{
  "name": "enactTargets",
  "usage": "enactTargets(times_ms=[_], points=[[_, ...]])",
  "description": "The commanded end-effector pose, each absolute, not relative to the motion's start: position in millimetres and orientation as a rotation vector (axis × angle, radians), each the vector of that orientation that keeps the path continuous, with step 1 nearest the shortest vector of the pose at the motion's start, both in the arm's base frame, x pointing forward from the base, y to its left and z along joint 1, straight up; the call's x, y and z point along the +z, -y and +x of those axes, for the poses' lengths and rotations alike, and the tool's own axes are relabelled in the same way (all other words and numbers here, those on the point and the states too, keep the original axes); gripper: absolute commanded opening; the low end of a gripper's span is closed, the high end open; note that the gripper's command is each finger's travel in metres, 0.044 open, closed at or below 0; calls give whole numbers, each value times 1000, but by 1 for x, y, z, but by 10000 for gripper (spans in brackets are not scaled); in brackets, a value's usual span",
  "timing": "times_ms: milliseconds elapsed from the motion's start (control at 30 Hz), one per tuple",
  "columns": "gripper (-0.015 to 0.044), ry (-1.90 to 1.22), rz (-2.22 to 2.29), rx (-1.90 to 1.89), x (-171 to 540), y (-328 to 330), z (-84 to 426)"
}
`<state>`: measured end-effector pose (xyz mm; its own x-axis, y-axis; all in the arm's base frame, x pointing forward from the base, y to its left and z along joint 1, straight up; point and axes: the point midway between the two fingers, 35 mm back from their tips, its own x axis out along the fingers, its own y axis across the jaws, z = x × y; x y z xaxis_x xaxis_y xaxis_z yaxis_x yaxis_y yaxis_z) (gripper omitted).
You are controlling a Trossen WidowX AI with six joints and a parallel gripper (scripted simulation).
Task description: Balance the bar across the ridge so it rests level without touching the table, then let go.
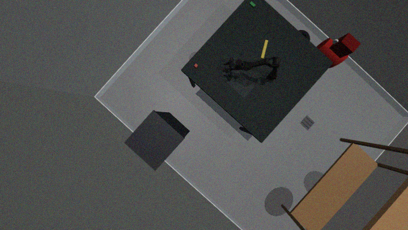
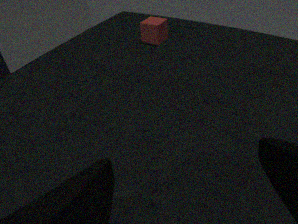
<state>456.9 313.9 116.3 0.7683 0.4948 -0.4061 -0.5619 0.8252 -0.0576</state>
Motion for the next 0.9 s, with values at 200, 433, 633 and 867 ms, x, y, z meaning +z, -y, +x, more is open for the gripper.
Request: enactTargets(times_ms=[200, 433, 633, 867], points=[[315, -506, -108, 425, 117, -240, 486], [315, -577, -89, 313, 115, -185, 500], [315, -613, -72, 256, 113, -158, 504], [315, -700, 14, 125, 106, -105, 506]])
